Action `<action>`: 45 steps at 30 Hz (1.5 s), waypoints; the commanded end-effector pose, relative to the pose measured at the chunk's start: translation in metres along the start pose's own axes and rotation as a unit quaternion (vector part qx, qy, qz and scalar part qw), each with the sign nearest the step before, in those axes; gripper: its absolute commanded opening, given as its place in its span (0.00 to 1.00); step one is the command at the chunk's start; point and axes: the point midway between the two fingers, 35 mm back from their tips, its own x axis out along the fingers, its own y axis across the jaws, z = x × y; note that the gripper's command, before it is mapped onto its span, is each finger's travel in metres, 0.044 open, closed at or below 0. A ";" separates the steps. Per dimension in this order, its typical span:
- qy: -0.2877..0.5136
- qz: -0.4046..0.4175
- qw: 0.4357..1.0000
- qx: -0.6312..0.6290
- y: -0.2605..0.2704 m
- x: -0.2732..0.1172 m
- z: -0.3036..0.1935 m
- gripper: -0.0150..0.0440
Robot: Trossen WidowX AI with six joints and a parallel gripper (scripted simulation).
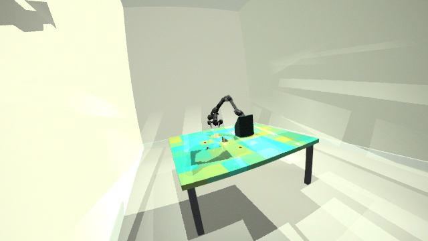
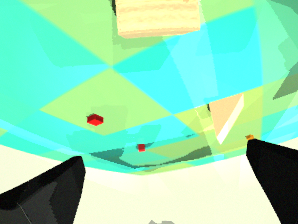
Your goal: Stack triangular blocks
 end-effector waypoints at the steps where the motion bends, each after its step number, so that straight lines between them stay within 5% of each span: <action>1: -0.019 0.007 1.000 0.003 0.000 -0.029 0.061 1.00; 9: -0.023 0.005 1.000 0.002 -0.005 -0.036 0.081 1.00; 18: -0.021 0.003 1.000 0.003 -0.005 0.062 0.085 1.00; 45: -0.021 0.003 1.000 0.003 -0.006 0.063 0.085 1.00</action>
